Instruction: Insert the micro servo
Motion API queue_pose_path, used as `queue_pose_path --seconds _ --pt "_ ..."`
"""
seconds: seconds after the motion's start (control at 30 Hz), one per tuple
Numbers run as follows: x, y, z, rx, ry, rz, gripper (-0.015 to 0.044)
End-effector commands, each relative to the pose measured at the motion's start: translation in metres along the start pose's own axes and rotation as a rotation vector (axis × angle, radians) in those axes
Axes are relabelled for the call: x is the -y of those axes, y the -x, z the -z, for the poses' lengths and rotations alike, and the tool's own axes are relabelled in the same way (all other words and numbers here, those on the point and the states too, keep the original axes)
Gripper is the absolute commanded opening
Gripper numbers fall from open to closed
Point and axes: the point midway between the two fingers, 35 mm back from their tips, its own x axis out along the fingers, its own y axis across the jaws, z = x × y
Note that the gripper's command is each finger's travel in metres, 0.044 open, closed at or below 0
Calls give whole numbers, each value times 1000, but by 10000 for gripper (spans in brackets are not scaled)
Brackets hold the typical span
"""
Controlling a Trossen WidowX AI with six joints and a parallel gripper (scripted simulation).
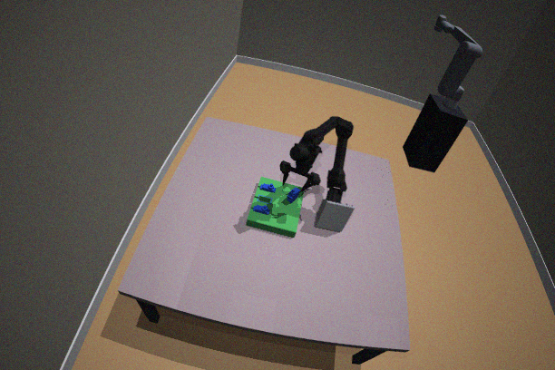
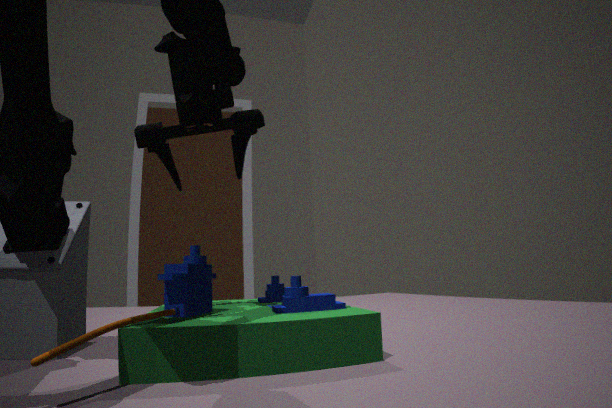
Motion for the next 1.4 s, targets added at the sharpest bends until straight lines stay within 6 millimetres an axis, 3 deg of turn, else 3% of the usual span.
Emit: queue_pose_path --seconds 0.0,0.6,1.37 --pt "8 -10 -22 58 -104 31 440" --pt "53 -41 -116 344 -585 154 440" --pt "63 -76 -131 356 -601 157 440"
